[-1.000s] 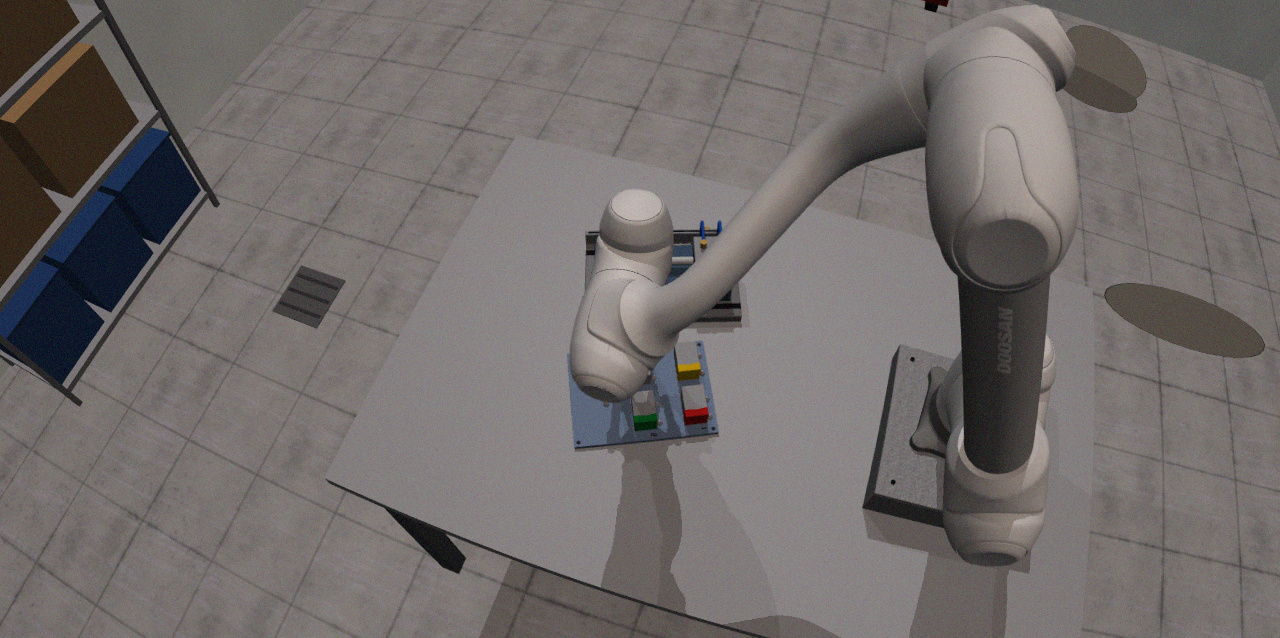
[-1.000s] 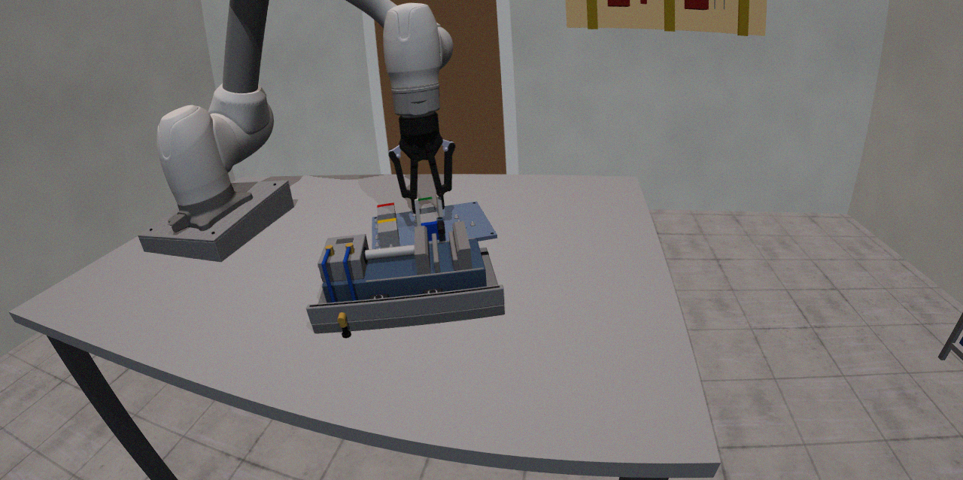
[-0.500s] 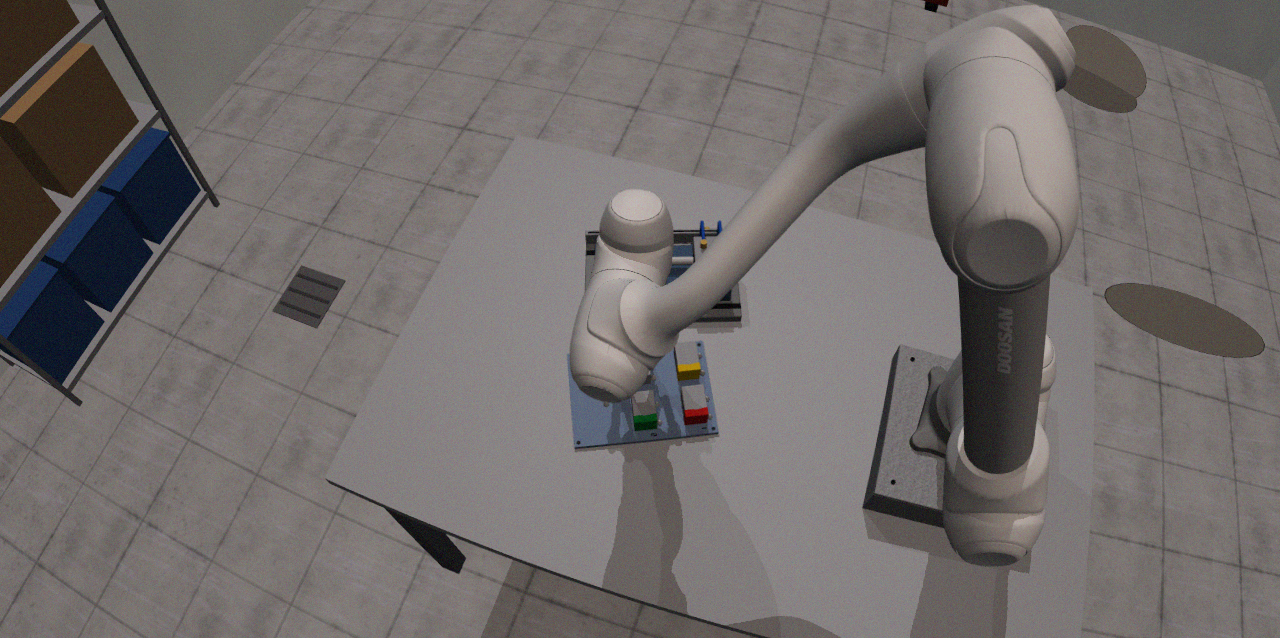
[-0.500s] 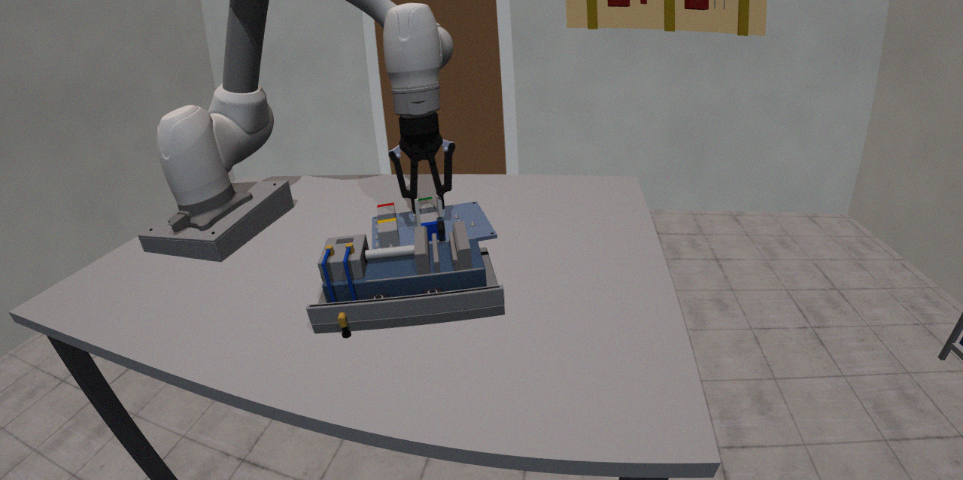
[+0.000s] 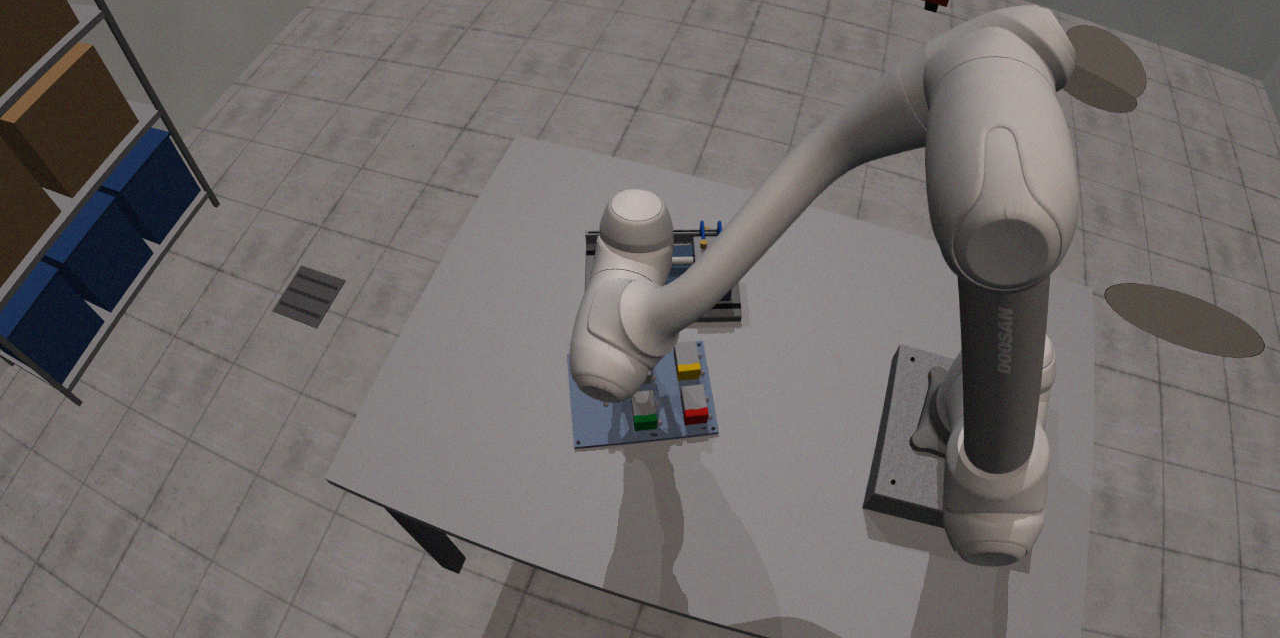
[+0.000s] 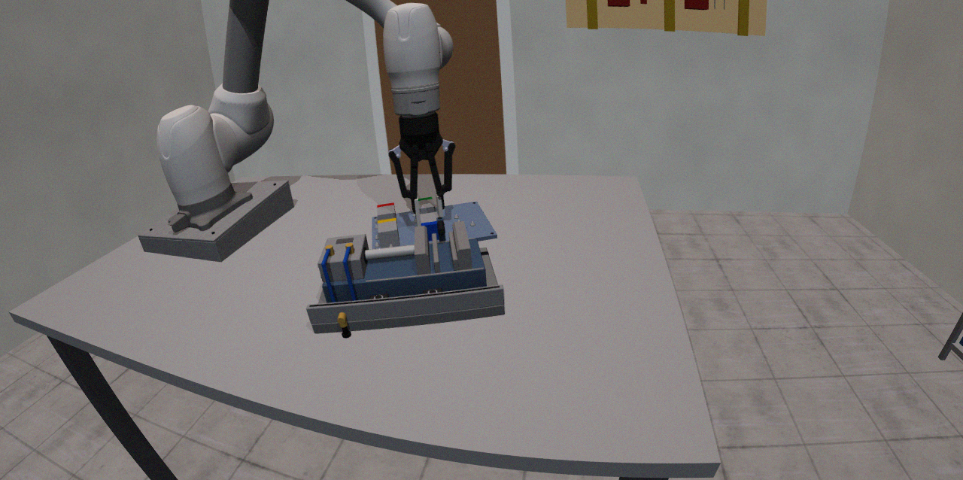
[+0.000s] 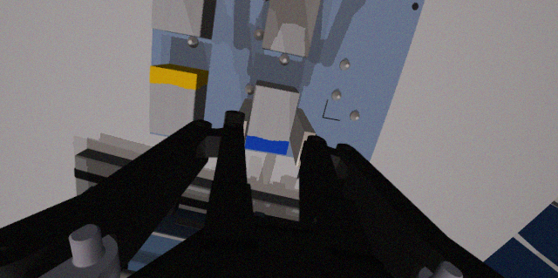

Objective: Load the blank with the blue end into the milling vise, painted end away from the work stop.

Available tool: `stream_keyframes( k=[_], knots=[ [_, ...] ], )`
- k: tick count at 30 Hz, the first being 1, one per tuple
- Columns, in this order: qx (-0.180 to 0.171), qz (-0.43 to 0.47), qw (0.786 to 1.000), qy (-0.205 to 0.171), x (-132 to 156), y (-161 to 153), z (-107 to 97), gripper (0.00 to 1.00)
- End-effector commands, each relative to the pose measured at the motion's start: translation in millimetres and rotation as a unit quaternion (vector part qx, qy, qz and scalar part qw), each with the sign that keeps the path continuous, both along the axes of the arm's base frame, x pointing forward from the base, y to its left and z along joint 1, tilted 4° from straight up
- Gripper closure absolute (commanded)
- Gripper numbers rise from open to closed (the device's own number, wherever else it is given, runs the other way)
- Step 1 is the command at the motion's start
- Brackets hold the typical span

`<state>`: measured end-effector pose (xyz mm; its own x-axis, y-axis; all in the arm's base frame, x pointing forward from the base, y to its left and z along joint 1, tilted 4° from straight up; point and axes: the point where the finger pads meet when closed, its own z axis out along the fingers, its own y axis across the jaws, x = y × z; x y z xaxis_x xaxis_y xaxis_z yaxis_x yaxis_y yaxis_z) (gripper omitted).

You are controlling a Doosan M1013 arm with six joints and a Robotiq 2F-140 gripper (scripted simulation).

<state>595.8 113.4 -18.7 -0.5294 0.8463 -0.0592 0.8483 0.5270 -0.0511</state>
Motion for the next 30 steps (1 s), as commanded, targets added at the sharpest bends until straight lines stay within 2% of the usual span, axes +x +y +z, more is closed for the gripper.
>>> stream_keyframes(
  k=[1,16,30],
  knots=[
    [0.0,0.0,1.0,0.0,0,0,0,1.0],
    [0.0,0.0,1.0,0.0,0,0,0,1.0],
    [0.0,0.0,1.0,0.0,0,2,28,1.0]
  ],
)
